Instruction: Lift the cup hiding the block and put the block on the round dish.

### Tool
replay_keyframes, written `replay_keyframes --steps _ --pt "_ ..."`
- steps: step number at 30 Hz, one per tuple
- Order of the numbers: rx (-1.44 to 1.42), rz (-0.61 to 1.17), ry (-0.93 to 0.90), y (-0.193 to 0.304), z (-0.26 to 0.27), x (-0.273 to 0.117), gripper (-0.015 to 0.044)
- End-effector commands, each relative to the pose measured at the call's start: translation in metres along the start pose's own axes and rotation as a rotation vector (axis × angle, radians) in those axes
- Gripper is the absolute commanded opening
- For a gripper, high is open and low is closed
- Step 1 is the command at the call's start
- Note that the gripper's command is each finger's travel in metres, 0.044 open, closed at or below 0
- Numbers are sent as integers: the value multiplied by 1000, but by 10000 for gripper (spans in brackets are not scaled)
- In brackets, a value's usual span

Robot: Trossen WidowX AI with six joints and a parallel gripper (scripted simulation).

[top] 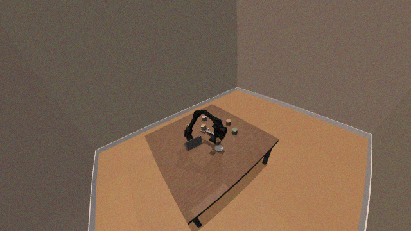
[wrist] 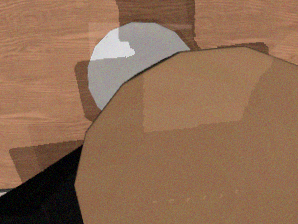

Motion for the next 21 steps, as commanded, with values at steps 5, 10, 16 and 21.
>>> replay_keyframes --steps 5,10,16,21 --pt "0 4 -19 -34 -71 40 0" --pt "-1 7 -24 -37 -83 49 0" --pt "-2 7 -24 -38 -83 60 0" --pt "-2 8 -24 -37 -82 87 0"
Point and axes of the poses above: the point midway between the two fingers, 35 mm back from their tips, its own x axis out along the fingers, its own z axis across the jaws, y = z × x, the point moved 2 cm from there along -x, back along the fingers, and after that the axes turned 8 degrees about x, right-handed, at the moved point
